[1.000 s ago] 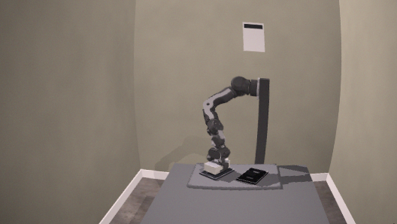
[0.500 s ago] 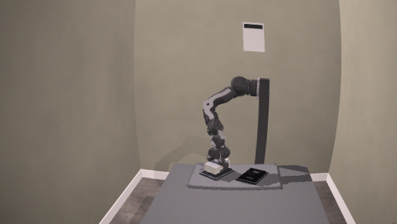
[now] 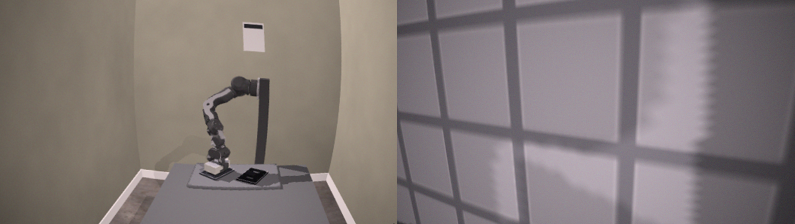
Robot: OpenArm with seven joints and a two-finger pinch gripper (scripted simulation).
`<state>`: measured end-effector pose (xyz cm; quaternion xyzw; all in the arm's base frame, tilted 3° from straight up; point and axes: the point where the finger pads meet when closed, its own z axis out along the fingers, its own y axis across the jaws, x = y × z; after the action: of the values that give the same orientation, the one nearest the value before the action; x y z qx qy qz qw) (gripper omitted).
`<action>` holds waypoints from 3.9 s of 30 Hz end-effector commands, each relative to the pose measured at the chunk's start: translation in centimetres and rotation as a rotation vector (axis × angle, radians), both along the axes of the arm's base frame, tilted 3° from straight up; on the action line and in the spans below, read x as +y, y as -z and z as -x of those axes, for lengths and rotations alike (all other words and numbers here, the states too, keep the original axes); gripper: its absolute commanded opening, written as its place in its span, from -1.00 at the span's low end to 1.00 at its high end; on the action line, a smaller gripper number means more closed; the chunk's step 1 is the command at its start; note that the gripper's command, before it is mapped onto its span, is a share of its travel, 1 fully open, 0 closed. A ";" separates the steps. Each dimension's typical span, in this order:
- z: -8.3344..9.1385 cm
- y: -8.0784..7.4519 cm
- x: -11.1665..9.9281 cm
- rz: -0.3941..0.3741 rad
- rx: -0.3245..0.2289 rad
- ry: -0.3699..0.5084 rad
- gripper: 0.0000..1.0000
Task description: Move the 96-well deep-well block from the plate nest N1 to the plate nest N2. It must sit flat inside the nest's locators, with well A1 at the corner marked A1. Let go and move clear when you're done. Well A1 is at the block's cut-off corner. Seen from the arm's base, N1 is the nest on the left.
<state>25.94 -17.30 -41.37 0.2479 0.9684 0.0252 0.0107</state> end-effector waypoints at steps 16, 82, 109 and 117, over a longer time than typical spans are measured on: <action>0.0 0.4 0.1 -0.005 -0.002 -0.003 -1.00; -0.3 0.6 0.0 0.000 -0.005 0.001 -1.00; -0.1 1.0 0.1 -0.005 -0.003 -0.002 -1.00; -0.1 1.0 0.1 -0.005 -0.003 -0.002 -1.00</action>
<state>25.87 -17.25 -42.44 0.2472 0.9686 0.0249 0.0099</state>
